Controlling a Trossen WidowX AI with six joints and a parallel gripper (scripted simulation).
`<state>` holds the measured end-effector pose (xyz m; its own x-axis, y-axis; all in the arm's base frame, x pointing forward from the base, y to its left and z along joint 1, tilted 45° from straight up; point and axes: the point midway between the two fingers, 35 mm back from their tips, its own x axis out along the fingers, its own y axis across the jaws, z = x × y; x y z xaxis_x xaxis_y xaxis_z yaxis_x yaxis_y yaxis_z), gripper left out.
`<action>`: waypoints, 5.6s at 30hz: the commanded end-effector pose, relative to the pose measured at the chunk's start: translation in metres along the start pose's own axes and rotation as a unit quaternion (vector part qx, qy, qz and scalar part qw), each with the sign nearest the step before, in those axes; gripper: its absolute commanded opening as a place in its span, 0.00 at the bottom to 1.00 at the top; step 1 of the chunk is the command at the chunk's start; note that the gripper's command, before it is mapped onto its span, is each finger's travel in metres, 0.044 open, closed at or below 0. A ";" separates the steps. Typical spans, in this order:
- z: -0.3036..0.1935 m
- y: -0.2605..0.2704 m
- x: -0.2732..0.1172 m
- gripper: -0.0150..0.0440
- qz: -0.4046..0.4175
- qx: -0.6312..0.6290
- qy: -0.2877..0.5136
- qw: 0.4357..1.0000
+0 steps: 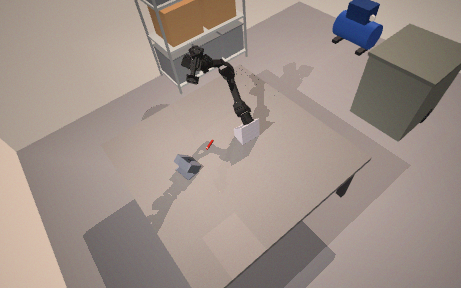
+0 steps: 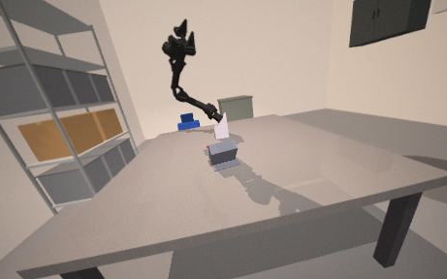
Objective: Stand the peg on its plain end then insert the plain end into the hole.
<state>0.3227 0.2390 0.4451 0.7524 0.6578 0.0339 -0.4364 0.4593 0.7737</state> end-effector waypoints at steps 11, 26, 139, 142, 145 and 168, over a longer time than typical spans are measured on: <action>-0.001 -0.119 0.011 1.00 -0.194 -0.087 0.007 0.977; -0.002 -0.223 -0.011 1.00 -0.350 -0.146 0.051 0.924; -0.063 -0.515 -0.336 0.87 -0.661 -0.258 0.596 0.377; -0.063 -0.515 -0.336 0.73 -0.661 -0.258 0.596 0.377; -0.063 -0.515 -0.336 0.60 -0.661 -0.258 0.596 0.377; -0.063 -0.515 -0.336 0.34 -0.661 -0.258 0.596 0.377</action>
<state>0.2636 -0.1800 -0.0050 -0.1391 -0.6869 -0.7133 -0.3381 0.7099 -0.6178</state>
